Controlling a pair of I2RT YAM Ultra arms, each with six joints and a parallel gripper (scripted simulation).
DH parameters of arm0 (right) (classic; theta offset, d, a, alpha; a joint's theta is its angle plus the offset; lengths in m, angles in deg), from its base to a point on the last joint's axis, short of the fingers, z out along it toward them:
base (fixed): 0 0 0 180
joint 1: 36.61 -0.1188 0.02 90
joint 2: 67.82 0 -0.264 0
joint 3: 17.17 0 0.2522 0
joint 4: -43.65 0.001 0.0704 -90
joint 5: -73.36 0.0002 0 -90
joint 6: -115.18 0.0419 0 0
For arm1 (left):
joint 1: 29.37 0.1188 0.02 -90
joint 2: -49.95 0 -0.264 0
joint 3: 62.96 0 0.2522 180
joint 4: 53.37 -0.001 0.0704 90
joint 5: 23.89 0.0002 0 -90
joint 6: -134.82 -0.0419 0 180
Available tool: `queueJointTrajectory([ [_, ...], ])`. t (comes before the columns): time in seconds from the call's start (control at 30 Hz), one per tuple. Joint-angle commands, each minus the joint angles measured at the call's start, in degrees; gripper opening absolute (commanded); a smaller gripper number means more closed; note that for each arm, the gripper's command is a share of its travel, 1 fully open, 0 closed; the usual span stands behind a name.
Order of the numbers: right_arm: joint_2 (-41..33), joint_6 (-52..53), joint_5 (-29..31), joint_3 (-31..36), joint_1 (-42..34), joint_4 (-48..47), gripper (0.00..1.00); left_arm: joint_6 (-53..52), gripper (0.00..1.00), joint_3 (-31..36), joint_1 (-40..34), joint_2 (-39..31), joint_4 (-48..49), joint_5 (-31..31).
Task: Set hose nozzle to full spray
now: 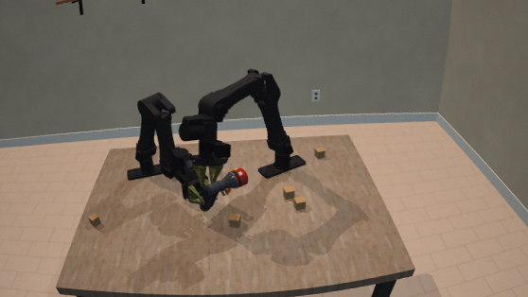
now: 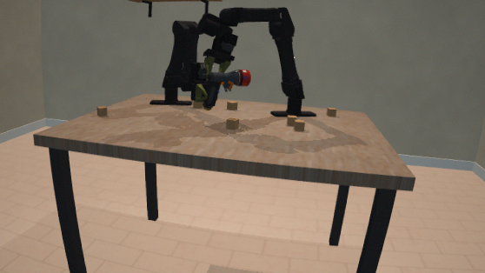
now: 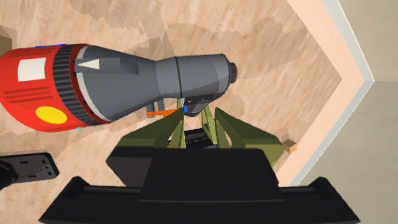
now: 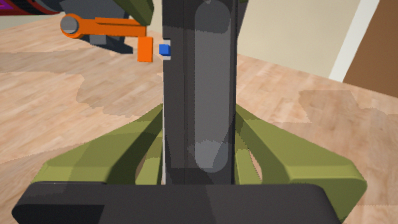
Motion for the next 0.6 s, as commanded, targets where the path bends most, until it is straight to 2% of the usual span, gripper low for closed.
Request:
queueJointTrajectory([
  [0.0,-1.68,0.61,-0.75,-1.88,-0.42,-6.65,0.36,-0.22,0.37,-0.84,-0.15,-0.58,1.05,-0.62],
  [0.3,-1.89,0.72,-1.18,-1.92,-0.44,-6.65,0.36,-0.22,0.37,-0.83,-0.15,-0.59,1.5,-0.62],
  [0.57,-1.89,0.73,-1.19,-1.93,-0.44,-6.65,0.36,0.53,0.37,-2.97,-0.99,-2.36,-2.81,-0.73],
])
